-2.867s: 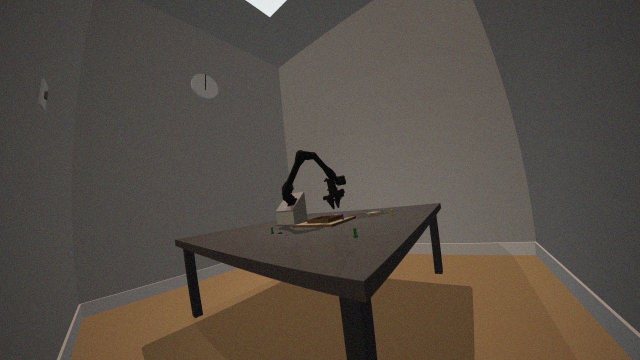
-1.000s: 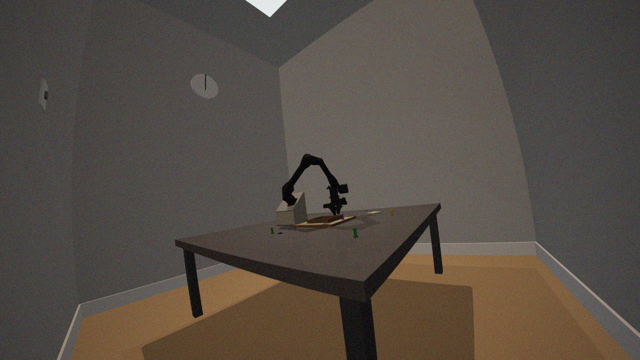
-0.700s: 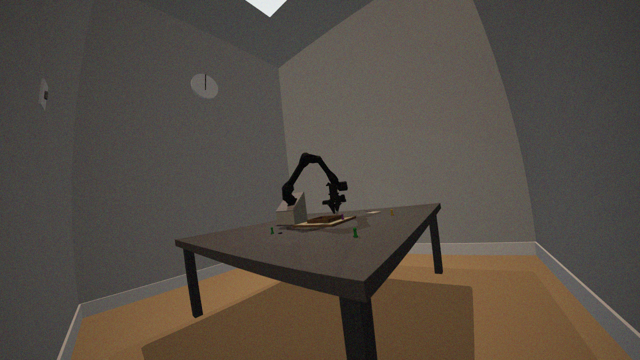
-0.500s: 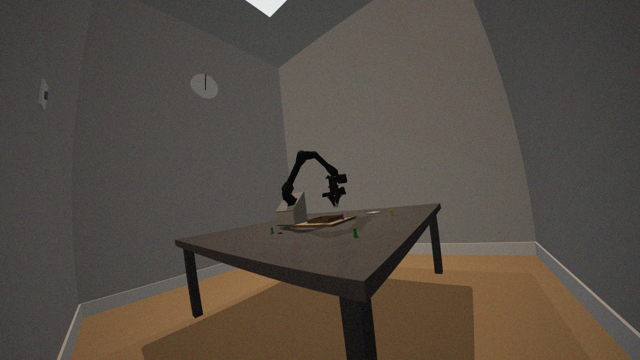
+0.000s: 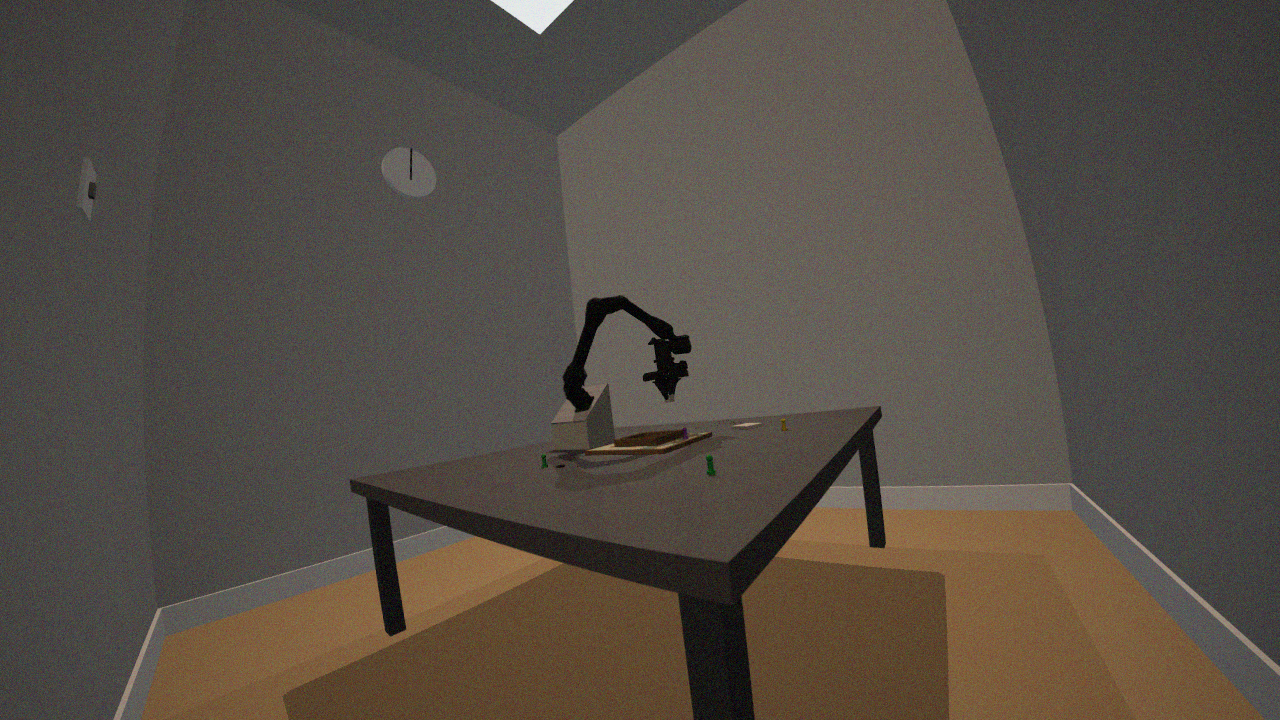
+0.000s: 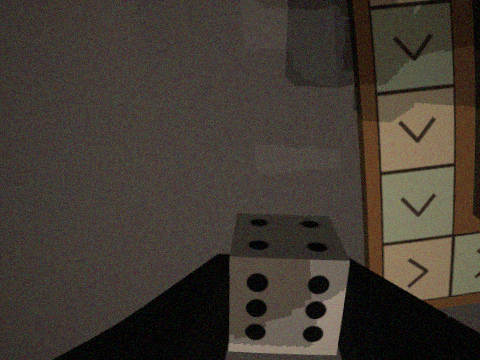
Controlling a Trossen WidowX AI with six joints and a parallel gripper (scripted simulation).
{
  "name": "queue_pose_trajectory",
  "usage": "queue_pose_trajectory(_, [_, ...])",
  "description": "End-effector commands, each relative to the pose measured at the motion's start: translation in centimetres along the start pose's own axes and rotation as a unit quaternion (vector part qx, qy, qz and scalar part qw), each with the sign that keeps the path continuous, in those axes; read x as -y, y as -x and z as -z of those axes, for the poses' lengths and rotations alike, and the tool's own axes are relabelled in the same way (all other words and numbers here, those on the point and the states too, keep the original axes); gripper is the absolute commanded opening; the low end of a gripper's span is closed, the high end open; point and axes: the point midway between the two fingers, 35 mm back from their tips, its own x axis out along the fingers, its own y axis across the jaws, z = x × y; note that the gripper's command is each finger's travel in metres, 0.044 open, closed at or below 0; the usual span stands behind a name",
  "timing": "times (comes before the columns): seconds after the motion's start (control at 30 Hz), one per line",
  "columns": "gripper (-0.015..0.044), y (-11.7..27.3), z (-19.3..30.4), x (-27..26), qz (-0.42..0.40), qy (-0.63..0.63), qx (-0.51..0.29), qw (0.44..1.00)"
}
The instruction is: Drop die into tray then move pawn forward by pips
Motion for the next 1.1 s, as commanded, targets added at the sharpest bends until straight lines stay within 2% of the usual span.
queue_pose_trajectory(0.0, [0.0000, -0.2, -0.8, 1.3, 0.000, 0.051, -0.001, 0.999])
queue_pose_trajectory(0.53, [0.0000, -1.1, -3.3, 6.0, -0.002, 0.214, 0.000, 0.977])
queue_pose_trajectory(1.07, [0.0000, -1.9, -5.1, 10.1, -0.003, 0.413, 0.002, 0.911])
